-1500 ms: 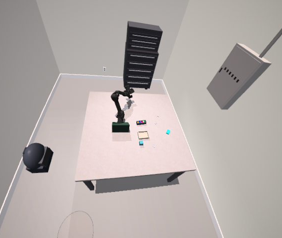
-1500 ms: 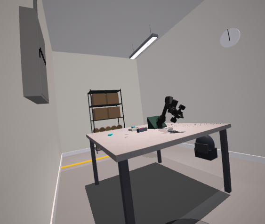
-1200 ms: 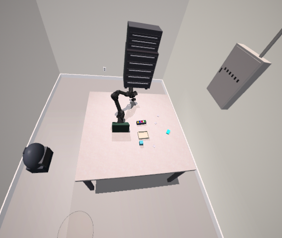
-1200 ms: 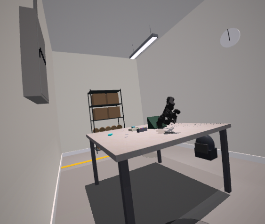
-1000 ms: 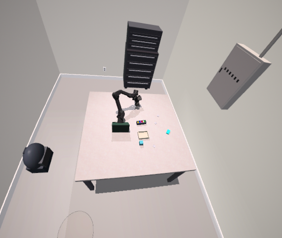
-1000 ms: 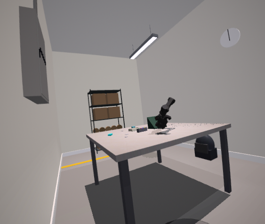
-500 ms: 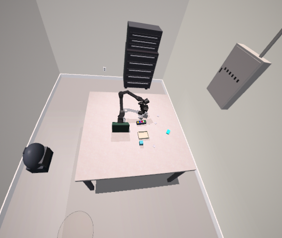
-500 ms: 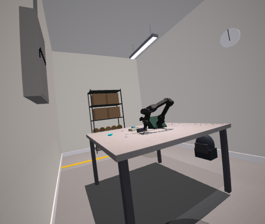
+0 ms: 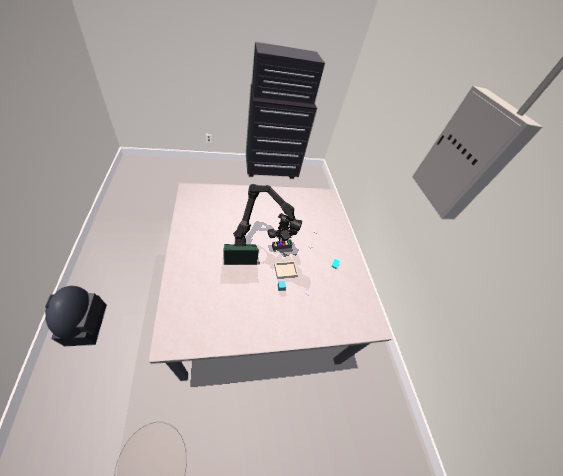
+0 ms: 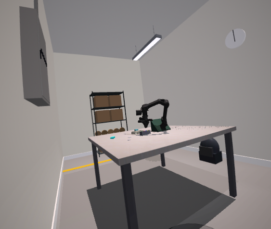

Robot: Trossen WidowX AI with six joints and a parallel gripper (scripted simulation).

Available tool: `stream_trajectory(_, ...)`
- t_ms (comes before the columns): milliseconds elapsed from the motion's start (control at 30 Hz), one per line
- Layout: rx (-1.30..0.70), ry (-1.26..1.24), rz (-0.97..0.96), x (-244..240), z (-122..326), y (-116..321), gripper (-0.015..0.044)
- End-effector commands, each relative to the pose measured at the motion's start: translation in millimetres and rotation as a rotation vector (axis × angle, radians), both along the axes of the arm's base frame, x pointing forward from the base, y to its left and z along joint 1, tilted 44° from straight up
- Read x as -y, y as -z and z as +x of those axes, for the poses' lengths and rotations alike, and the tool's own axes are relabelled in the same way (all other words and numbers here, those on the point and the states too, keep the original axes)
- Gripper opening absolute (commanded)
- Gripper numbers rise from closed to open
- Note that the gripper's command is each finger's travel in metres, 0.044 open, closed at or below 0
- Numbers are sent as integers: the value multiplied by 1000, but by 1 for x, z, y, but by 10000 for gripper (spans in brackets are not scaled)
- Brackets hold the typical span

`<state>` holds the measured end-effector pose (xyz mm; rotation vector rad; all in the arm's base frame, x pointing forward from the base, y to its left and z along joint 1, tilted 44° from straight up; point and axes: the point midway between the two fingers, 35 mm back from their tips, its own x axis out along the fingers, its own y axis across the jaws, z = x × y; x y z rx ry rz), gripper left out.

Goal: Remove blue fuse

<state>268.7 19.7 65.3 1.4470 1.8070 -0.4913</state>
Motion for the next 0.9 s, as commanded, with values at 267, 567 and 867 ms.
stream_trajectory(267,-46,15,34,2,-7,3,69)
stream_trajectory(567,-45,15,34,-4,-8,9,69)
stream_trajectory(867,-45,15,35,-10,-10,16,69)
